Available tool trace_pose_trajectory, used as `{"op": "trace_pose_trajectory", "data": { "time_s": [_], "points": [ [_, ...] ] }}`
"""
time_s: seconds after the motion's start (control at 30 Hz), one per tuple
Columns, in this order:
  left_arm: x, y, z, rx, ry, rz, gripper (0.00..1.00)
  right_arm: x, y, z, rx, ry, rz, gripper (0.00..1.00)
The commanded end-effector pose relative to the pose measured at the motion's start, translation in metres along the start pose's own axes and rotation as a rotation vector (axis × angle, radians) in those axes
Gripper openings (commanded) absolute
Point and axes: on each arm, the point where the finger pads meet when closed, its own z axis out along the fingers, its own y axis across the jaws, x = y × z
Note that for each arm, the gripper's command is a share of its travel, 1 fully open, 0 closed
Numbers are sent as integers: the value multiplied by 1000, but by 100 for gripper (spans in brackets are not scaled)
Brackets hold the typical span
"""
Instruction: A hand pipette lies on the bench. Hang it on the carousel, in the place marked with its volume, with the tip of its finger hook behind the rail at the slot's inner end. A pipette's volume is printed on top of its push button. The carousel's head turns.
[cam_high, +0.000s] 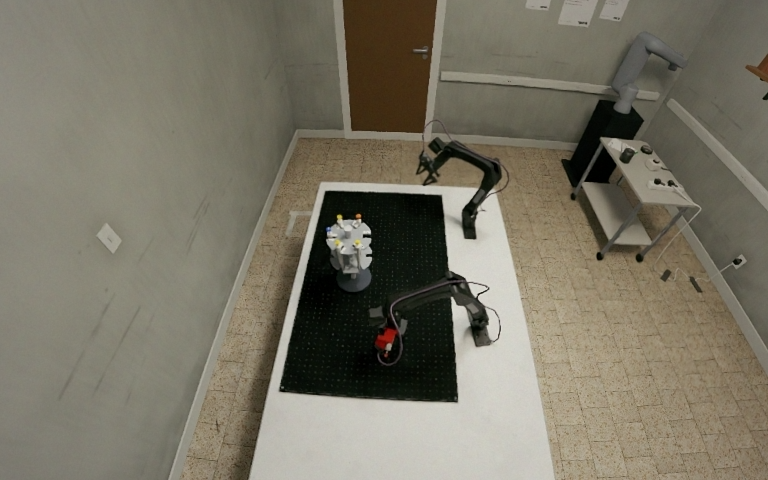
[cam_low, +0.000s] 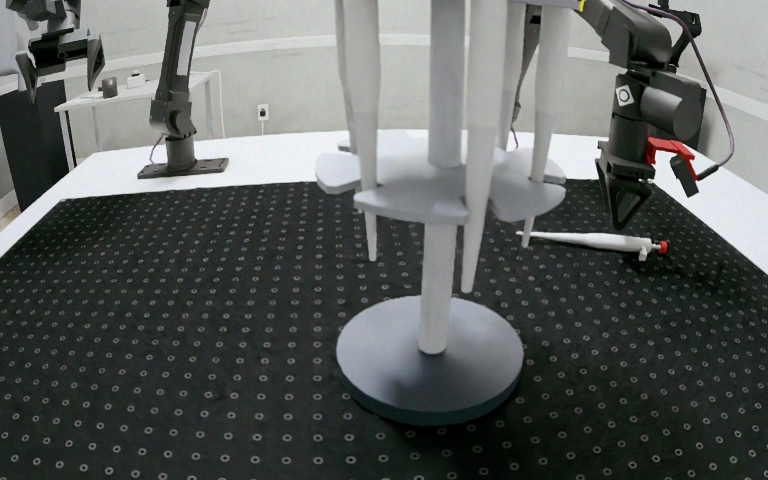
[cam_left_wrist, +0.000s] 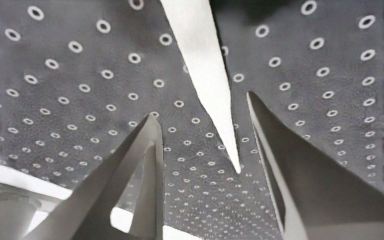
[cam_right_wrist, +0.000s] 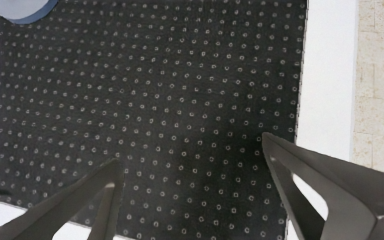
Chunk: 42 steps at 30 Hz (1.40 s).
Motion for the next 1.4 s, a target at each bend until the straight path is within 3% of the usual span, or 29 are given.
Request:
{"op": "trace_pose_trajectory", "data": {
  "time_s": [0.0,1.37],
  "points": [
    [-7,-13,-14,62,-47,-6,54,-7,-4,-4,9,-24,-12,100],
    [-10,-13,-13,49,-41,-10,54,-7,-4,-4,9,-24,-12,100]
  ]
}}
